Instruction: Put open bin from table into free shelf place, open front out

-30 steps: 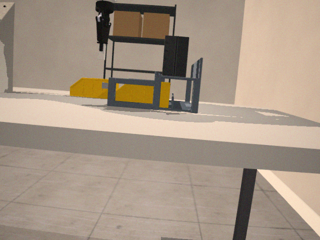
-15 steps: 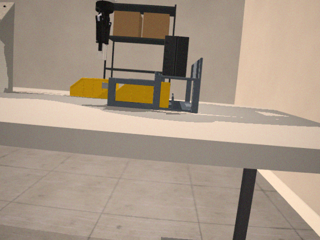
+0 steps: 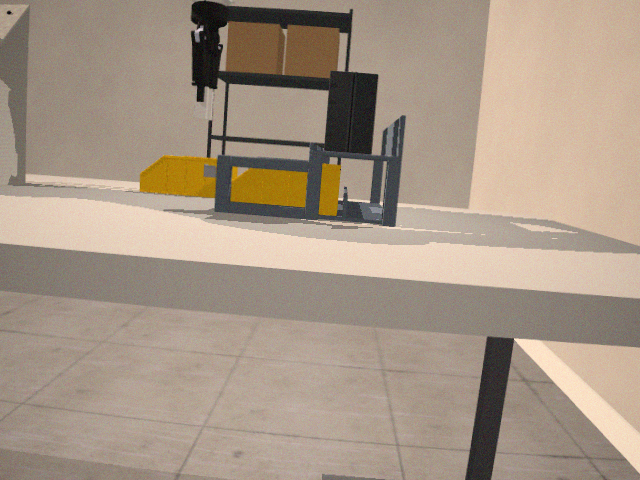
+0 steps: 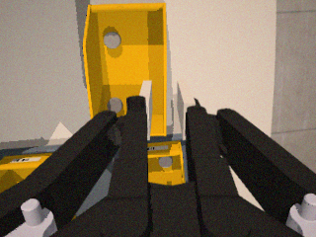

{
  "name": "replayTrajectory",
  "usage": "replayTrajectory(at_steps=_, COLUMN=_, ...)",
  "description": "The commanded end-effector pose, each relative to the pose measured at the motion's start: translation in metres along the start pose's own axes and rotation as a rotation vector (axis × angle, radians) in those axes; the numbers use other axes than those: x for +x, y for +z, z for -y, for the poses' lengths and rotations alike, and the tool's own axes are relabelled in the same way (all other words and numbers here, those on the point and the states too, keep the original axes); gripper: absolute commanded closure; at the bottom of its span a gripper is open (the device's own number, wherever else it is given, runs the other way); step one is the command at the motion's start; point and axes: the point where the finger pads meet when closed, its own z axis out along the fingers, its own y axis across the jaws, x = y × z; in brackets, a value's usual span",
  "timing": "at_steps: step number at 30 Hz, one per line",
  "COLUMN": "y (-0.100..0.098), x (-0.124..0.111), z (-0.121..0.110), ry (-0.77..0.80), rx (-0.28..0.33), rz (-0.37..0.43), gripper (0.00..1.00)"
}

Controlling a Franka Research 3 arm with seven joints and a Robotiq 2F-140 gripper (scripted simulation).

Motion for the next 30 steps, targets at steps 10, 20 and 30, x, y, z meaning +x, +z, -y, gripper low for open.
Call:
replayTrajectory(at_steps=10, y=-0.001, x=-0.002, z=-0.001, ry=0.007, rx=-0.003, rz=0.004, gripper=0.85)
replayTrajectory(at_steps=20, y=0.005, x=-0.002, z=-0.001, ry=0.008, rx=-0.003, rz=0.004, gripper=0.85)
replayTrajectory(at_steps=30, y=0.018, x=-0.002, z=-0.001, ry=0.008, rx=-0.003, rz=0.004, gripper=0.85)
